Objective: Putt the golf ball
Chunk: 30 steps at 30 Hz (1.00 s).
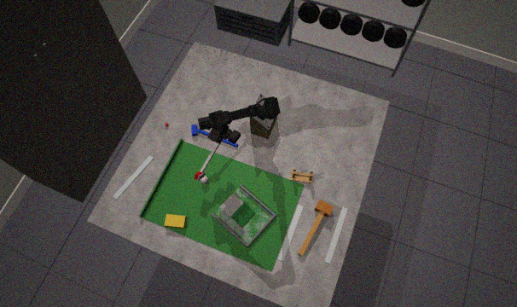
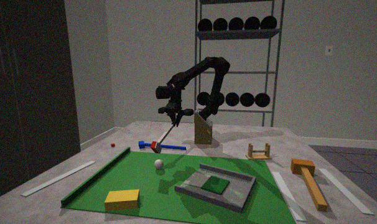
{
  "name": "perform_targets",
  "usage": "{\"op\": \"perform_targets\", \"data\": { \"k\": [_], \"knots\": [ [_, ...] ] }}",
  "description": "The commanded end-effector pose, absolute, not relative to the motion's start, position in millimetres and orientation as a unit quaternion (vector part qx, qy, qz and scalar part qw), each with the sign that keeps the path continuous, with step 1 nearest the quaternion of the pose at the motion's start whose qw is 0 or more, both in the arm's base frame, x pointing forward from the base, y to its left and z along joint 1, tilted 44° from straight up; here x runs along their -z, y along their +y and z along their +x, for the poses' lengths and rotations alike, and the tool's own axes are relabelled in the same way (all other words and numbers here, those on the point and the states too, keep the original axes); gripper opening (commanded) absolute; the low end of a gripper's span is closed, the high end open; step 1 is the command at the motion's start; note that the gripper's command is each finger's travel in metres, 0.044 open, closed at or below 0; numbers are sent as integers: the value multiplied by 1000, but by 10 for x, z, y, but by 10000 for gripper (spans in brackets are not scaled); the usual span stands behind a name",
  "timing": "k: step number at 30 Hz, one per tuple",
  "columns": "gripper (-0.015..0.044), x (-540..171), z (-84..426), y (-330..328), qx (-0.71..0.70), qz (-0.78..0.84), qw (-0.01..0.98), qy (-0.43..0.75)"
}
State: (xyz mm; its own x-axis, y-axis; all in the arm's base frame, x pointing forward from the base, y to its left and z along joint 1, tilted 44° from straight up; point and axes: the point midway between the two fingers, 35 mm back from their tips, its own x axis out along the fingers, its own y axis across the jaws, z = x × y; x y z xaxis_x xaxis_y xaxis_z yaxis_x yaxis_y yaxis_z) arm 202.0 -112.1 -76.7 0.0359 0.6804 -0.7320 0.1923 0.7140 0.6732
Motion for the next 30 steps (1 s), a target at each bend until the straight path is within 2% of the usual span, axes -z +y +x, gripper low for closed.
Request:
{"op": "perform_targets", "data": {
  "k": [1,30],
  "knots": [
    [0,903,1874,-1244,-138,377,613,681],
    [0,1327,1868,-876,-131,386,607,682]
  ]
}}
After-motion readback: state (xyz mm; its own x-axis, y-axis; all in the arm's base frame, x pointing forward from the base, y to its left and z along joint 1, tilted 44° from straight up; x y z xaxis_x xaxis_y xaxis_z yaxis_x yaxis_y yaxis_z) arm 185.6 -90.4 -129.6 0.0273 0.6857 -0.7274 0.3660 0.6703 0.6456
